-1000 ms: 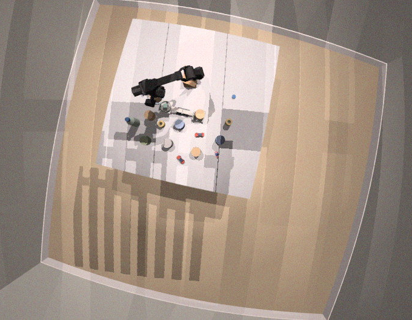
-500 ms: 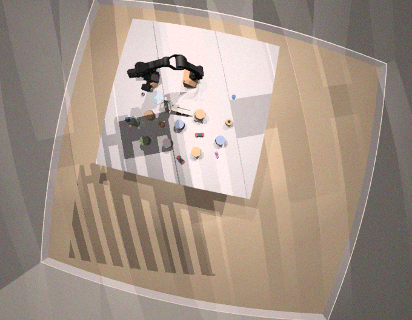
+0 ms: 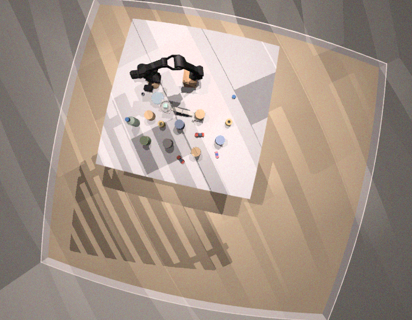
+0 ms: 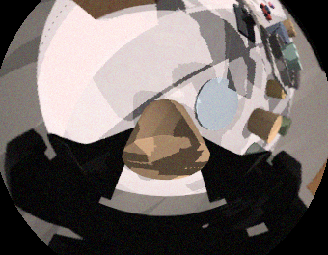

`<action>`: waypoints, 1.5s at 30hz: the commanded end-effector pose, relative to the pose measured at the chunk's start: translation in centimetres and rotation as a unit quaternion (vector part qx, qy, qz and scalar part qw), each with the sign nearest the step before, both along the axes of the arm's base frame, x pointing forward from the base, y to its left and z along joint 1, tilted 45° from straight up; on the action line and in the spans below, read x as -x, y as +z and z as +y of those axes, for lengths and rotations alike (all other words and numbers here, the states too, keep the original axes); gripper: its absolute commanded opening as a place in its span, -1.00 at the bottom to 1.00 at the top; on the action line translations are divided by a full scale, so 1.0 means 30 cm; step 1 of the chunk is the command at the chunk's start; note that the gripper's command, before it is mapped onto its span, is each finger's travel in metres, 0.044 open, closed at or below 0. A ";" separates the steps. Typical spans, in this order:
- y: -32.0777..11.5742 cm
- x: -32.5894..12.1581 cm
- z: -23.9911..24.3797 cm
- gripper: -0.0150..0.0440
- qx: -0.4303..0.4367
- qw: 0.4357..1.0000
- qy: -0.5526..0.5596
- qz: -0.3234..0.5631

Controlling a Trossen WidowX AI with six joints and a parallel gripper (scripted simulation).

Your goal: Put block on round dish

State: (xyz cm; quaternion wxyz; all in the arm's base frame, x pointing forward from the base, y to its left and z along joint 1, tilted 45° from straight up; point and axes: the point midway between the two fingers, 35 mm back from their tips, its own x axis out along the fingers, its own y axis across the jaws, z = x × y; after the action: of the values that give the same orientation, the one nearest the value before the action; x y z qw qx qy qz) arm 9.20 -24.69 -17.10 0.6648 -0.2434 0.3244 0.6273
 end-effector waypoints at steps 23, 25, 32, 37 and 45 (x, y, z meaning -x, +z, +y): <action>-0.049 0.000 0.044 0.13 0.001 1.000 0.000 0.000; -0.049 0.000 0.044 0.31 0.001 1.000 0.000 0.000; -0.042 -0.001 0.037 0.93 0.001 1.000 0.000 0.000; 0.083 0.001 -0.072 1.00 -0.001 1.000 -0.003 0.000; 0.114 -0.052 -0.080 0.64 0.019 1.000 0.007 -0.014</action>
State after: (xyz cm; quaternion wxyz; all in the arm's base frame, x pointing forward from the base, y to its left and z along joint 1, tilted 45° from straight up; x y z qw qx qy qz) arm 9.53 -27.26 -14.26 0.6651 -0.2525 0.3301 0.6204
